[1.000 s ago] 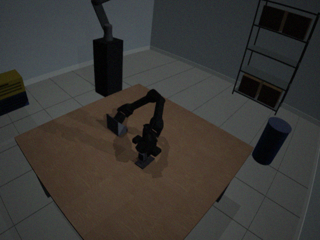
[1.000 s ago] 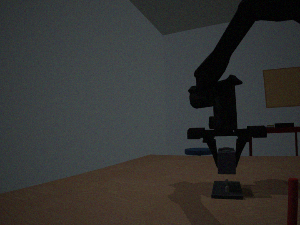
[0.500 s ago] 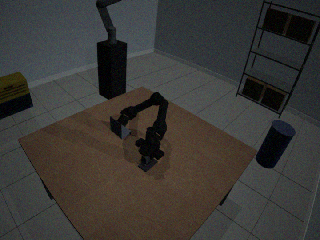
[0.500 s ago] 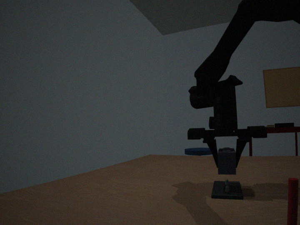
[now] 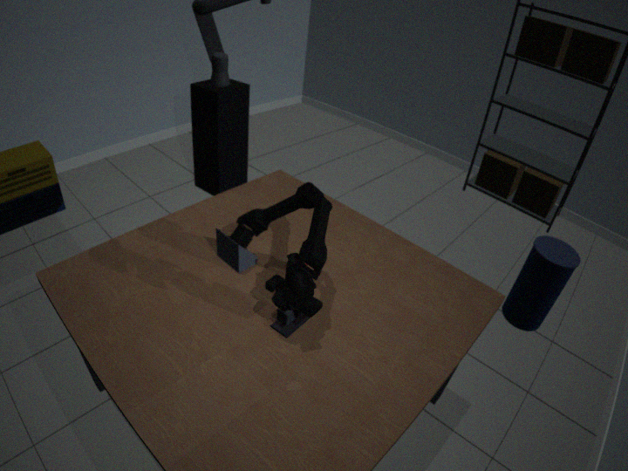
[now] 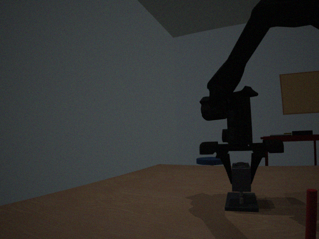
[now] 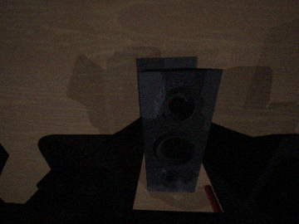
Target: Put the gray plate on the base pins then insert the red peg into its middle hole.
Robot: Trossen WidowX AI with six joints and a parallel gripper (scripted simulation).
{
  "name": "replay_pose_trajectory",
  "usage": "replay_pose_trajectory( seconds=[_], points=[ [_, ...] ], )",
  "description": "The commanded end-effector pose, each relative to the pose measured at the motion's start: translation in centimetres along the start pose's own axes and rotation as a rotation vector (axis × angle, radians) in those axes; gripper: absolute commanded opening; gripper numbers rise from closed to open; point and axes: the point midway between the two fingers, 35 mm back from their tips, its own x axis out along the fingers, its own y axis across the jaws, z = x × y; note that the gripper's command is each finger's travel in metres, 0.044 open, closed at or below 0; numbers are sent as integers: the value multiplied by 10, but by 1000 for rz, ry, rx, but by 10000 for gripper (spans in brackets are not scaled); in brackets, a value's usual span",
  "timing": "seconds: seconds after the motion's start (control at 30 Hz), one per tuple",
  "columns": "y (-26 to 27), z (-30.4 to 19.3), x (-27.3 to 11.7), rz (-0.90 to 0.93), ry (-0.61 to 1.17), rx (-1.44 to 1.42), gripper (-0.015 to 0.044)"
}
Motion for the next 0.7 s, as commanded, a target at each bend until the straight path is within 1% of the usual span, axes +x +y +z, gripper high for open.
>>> replay_pose_trajectory(
  seconds=[0.0,0.47,0.67],
  points=[
    [-2,1,4,3,4,8,0],
    [-1,0,25,3,5,8,0],
    [0,0,24,0,3,2,0]
  ],
)
